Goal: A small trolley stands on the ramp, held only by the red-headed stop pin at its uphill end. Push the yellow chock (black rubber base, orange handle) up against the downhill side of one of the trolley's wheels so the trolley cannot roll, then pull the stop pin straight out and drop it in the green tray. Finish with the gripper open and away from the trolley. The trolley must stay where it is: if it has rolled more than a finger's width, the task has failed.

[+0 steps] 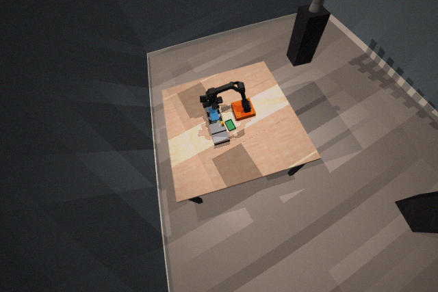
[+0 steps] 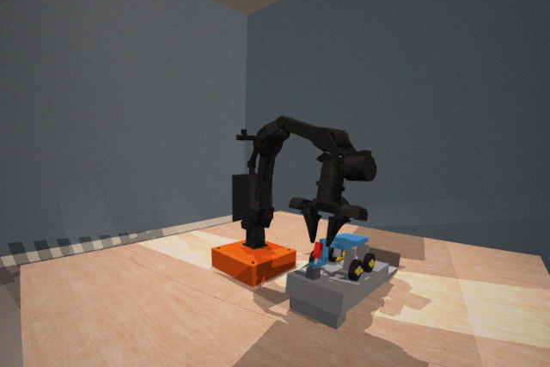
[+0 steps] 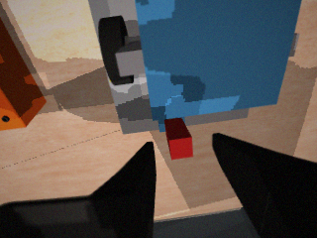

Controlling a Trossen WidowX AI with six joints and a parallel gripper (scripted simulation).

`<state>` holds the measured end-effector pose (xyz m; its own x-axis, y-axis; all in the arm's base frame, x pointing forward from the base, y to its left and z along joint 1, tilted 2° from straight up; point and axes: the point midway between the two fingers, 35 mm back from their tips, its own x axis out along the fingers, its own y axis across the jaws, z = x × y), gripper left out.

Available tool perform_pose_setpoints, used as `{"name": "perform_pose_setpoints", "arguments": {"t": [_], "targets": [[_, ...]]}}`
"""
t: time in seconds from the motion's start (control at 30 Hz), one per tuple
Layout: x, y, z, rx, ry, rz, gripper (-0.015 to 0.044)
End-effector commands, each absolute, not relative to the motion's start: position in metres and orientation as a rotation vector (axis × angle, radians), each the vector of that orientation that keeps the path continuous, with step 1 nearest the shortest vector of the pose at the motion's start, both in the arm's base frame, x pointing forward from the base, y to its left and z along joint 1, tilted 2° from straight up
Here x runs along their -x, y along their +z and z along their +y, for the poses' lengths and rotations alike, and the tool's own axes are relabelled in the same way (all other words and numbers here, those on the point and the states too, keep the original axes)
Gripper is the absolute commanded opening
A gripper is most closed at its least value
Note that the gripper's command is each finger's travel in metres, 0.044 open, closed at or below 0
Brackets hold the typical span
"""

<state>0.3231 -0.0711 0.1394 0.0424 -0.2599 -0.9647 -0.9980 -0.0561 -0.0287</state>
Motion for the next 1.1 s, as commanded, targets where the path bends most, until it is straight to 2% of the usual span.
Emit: {"name": "perform_pose_setpoints", "arguments": {"t": [0.0,0.73,0.9,1.07], "targets": [[-0.323,0.132,-0.073,1.46,1.09,1.355,0.019],[-0.323,0.106,-0.081,1.46,1.09,1.355,0.019],[-0.323,0.109,-0.08,1.458,1.086,1.352,0.0059],[-0.323,0.109,-0.08,1.458,1.086,1.352,0.0025]]}}
